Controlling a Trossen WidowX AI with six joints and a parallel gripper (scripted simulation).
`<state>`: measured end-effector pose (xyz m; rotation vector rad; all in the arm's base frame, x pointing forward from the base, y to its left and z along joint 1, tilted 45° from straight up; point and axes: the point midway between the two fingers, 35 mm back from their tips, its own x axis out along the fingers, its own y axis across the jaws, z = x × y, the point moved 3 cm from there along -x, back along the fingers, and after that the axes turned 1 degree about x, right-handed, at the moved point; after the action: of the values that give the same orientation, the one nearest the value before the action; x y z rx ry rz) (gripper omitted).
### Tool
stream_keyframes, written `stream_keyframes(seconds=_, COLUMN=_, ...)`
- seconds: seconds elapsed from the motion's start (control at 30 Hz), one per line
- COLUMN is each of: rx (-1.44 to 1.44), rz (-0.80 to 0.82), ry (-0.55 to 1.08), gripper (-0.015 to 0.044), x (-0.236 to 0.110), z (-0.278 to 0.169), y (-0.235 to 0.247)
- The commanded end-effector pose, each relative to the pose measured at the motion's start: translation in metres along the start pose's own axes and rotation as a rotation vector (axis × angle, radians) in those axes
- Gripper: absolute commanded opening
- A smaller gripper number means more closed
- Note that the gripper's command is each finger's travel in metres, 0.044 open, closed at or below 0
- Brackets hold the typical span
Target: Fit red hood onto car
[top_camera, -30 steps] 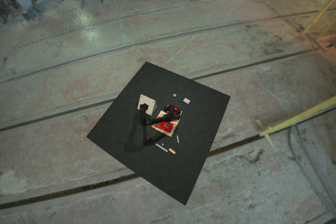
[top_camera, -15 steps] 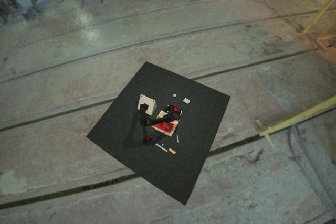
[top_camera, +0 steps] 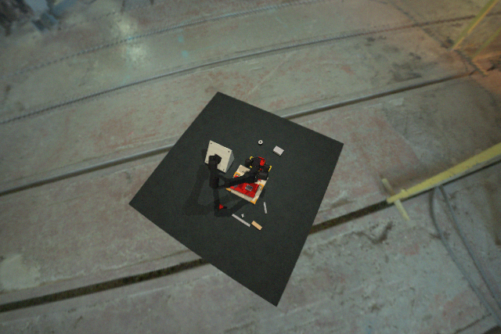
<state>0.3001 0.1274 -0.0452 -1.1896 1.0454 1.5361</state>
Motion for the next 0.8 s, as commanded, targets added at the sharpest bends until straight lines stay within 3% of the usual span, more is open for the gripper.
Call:
stream_keyframes(seconds=0.0, rx=-0.001, rz=0.004, ry=0.001, gripper=0.0440, x=0.002, z=-0.003, y=0.002)
stream_keyframes(seconds=0.77, rx=-0.002, rz=-0.001, ry=0.001, gripper=0.0440, x=0.010, z=-0.016, y=0.001)
